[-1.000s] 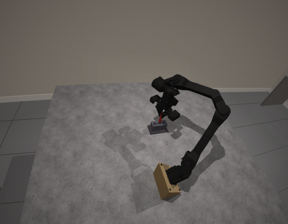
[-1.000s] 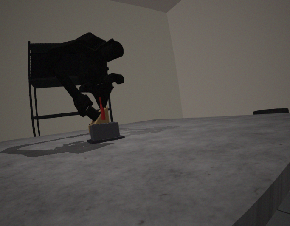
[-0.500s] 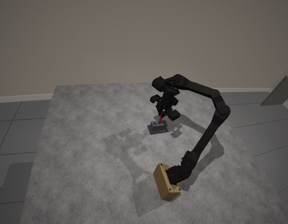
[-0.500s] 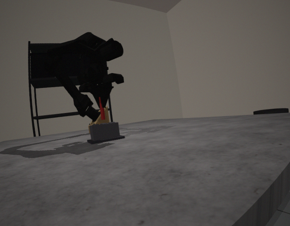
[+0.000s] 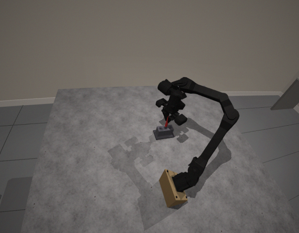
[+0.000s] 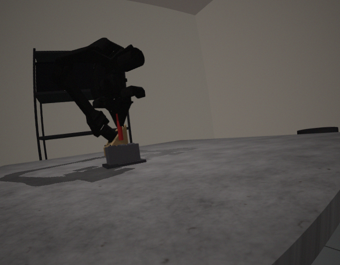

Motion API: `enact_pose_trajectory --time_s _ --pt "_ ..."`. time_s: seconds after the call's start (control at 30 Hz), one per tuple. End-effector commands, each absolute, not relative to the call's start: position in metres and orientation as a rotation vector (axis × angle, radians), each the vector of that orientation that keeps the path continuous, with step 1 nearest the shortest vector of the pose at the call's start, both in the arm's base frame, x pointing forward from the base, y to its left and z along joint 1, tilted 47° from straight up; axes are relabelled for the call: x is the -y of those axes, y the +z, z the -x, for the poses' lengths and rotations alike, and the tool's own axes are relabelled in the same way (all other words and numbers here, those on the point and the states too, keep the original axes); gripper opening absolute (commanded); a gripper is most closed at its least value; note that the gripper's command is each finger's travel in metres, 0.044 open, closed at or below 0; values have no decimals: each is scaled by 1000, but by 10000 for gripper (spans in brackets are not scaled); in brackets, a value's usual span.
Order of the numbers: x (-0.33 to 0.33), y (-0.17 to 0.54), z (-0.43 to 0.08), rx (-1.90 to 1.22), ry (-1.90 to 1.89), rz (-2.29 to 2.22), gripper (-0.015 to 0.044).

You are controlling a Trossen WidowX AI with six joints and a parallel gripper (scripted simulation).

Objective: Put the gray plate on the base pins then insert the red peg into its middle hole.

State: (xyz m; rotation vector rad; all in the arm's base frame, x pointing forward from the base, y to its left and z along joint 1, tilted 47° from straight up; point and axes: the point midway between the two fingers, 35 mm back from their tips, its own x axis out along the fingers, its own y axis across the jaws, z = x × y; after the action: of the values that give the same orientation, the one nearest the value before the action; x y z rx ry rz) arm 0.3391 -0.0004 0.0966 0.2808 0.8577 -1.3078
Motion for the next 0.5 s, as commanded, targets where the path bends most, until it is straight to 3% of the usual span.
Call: enact_pose_trajectory --time_s 0.0,0.47 --pt "0 97 -339 -858 -1308 -281 0" --pt "0 96 -339 -858 -1308 -281 0"
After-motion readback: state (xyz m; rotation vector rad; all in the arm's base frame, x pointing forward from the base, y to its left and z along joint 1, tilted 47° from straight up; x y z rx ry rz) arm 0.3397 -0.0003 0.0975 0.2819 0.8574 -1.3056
